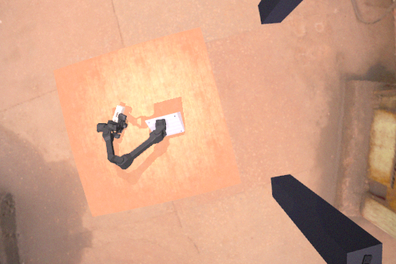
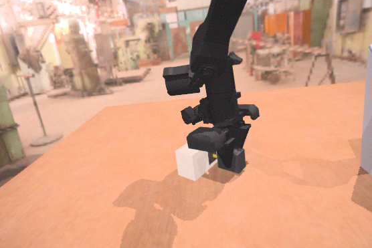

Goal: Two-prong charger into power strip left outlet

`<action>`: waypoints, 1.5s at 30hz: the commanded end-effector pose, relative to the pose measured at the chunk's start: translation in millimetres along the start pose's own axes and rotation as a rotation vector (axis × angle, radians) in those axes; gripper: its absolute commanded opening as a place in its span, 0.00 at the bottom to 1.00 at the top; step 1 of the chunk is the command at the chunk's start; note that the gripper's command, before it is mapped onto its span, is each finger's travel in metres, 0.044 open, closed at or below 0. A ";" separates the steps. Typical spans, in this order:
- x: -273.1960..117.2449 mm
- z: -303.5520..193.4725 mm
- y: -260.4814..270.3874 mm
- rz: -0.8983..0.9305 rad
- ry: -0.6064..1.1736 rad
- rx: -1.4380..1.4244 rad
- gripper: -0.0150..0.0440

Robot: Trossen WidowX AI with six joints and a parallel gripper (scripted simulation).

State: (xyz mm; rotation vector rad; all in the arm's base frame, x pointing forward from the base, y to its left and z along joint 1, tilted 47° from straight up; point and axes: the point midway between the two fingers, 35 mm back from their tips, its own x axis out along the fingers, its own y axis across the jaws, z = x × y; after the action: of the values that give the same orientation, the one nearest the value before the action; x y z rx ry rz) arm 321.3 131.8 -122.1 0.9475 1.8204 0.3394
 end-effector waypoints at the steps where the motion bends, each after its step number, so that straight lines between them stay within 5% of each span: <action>1: -1.3 1.6 -0.7 0.003 -0.002 0.000 0.25; 45: -2.2 10.9 -0.8 0.003 -0.002 0.000 0.25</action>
State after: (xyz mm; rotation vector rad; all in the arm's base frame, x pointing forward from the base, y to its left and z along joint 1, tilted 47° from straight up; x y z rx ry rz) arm 328.9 129.6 -125.7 0.9491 1.8212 0.3403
